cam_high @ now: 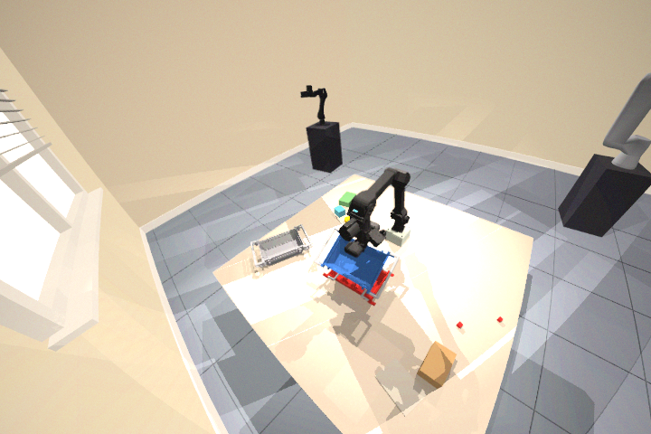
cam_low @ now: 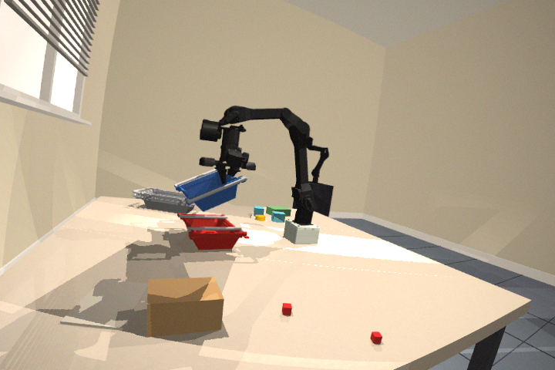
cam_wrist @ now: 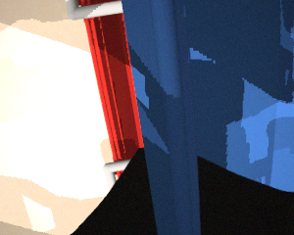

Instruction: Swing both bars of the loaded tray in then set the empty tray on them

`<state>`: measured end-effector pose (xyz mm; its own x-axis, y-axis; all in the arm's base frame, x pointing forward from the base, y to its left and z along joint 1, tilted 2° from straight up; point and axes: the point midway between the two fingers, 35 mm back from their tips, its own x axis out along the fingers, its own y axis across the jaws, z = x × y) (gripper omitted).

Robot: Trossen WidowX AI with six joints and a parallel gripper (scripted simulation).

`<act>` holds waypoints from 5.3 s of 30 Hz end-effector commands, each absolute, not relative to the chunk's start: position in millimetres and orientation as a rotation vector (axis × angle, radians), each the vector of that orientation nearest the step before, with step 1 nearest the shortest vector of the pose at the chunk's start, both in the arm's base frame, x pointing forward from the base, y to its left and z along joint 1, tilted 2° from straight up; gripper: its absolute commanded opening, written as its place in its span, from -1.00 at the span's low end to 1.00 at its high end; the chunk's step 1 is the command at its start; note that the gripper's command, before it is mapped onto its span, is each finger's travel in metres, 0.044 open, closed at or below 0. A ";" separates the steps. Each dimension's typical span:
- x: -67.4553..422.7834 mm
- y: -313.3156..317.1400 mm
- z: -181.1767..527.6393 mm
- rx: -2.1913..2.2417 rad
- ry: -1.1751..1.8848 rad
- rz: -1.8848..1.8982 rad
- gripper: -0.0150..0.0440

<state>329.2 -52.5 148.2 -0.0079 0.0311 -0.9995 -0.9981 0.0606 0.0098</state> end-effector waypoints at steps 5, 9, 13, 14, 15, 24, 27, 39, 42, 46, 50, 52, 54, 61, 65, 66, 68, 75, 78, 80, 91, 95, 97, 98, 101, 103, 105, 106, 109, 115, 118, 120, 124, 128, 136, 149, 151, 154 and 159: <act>331.5 -53.1 151.9 -1.149 1.209 1.176 -0.49; 331.5 -53.1 151.9 -1.149 1.209 1.176 -0.49; 331.5 -53.1 151.9 -1.149 1.209 1.176 -0.49; 331.5 -53.1 151.9 -1.149 1.209 1.176 -0.49; 331.5 -53.1 151.9 -1.149 1.209 1.176 -0.49; 331.5 -53.1 151.9 -1.149 1.209 1.176 -0.49; 331.6 -53.7 151.9 -1.149 1.209 1.176 -0.49; 331.6 -53.7 151.9 -1.149 1.209 1.176 -0.49; 331.6 -53.7 151.1 -1.149 1.209 1.176 -0.49; 332.0 -53.6 146.5 -1.149 1.209 1.176 -0.49; 332.4 -53.5 140.2 -1.149 1.209 1.176 -0.49; 332.5 -53.5 137.0 -1.149 1.209 1.176 -0.49; 332.5 -53.4 133.9 -1.149 1.209 1.176 -0.49; 332.4 -53.1 123.1 -1.149 1.209 1.176 -0.49; 332.1 -52.9 116.9 -1.149 1.209 1.176 -0.49; 332.0 -52.8 115.4 -1.149 1.209 1.176 -0.49; 331.7 -52.7 112.4 -1.149 1.209 1.176 -0.49; 330.4 -52.2 102.2 -1.149 1.209 1.176 -0.49; 329.5 -52.0 98.1 -1.149 1.209 1.176 -0.49; 328.7 -51.8 95.7 -1.149 1.209 1.177 -0.49; 323.4 -51.4 90.5 -1.149 1.210 1.177 -0.49; 319.7 -51.1 86.6 -1.149 1.210 1.177 -0.49; 317.8 -50.9 84.6 -1.149 1.210 1.177 -0.49; 317.1 -50.9 83.8 -1.149 1.210 1.177 -0.49; 316.2 -50.8 82.7 -1.149 1.210 1.177 -0.49; 315.5 -50.8 81.4 -1.149 1.210 1.177 -0.49; 314.3 -50.7 79.4 -1.148 1.210 1.177 -0.49; 313.8 -50.7 78.5 -1.148 1.210 1.177 -0.49; 312.8 -50.6 76.9 -1.148 1.210 1.177 -0.49; 310.7 -50.5 72.6 -1.148 1.210 1.178 -0.49; 309.6 -50.4 70.4 -1.148 1.210 1.178 -0.49; 309.6 -50.4 70.4 -1.148 1.210 1.178 -0.49; 309.6 -50.4 70.4 -1.148 1.210 1.178 -0.49; 309.0 -50.4 68.9 -1.148 1.211 1.178 -0.49; 306.8 -50.3 63.6 -1.148 1.211 1.178 -0.49; 304.6 -50.1 56.8 -1.148 1.211 1.178 -0.49; 304.5 -50.1 56.6 -1.148 1.211 1.178 -0.49; 304.5 -50.1 56.6 -1.148 1.211 1.178 -0.49; 304.0 -50.1 54.9 -1.148 1.211 1.178 -0.49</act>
<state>306.7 -49.6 61.0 0.0198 0.0309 -0.9993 -0.9982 0.0565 -0.0180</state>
